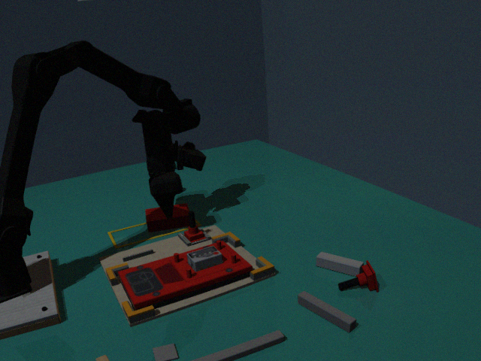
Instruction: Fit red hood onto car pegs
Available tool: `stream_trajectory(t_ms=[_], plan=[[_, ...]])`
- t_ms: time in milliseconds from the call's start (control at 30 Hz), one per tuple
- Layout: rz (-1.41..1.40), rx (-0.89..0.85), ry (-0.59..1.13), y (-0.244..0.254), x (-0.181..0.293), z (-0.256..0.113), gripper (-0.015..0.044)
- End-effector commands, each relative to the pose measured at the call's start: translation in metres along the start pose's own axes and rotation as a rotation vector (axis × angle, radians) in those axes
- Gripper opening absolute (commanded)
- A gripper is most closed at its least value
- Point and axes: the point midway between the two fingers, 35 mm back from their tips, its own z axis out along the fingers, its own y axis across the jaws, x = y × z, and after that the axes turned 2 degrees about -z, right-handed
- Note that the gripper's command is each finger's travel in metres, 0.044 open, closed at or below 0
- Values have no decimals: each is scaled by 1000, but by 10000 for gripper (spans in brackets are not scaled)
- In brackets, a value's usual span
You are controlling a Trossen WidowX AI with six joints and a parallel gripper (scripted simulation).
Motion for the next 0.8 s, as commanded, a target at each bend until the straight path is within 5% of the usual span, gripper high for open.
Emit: stream_trajectory(t_ms=[0, 767], plan=[[-2, 2, 8, -1, 2, 5, 440], [-2, 2, 8, -1, 2, 14, 440]])
